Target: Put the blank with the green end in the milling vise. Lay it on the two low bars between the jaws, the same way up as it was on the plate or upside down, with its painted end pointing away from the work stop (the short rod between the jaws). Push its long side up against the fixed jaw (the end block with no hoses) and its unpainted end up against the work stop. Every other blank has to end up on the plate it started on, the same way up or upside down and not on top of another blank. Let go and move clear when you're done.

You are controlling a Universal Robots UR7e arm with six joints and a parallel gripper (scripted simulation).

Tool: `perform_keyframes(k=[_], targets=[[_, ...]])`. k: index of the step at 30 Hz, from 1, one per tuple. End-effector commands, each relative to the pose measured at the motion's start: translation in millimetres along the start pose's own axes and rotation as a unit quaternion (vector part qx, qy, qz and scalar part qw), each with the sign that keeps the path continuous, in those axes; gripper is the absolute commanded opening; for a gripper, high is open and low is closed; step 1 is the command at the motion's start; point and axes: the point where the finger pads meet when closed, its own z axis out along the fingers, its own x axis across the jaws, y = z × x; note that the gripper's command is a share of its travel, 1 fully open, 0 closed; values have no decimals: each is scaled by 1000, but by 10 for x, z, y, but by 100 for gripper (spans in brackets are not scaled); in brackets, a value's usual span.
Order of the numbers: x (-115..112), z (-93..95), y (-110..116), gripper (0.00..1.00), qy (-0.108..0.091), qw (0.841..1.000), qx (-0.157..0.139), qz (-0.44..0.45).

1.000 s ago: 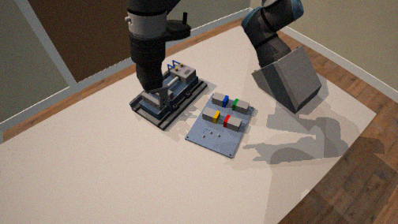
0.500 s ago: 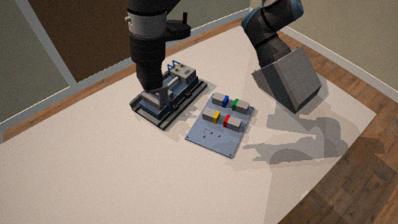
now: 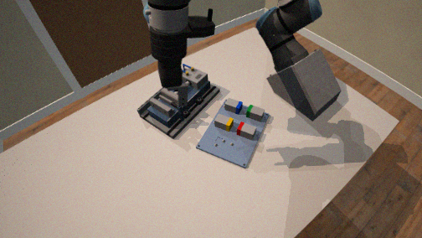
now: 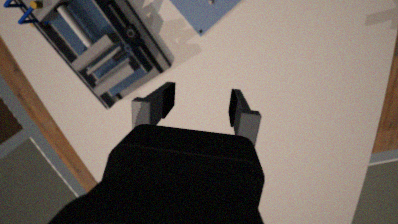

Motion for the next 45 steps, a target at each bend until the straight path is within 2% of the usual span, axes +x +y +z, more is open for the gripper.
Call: perform_keyframes(k=[1,5,10,22,27,39,44,45], targets=[[-9,-14,-22,100,-4,1000,4,10],[-9,-14,-22,100,-4,1000,4,10],[-128,-109,-354,100,-19,992,23,120],[-128,-109,-354,100,-19,992,23,120],[-248,-204,-686,100,-34,972,41,229],[-248,-204,-686,100,-34,972,41,229],[-367,-299,-1018,100,-49,939,60,334],[-367,-299,-1018,100,-49,939,60,334]])
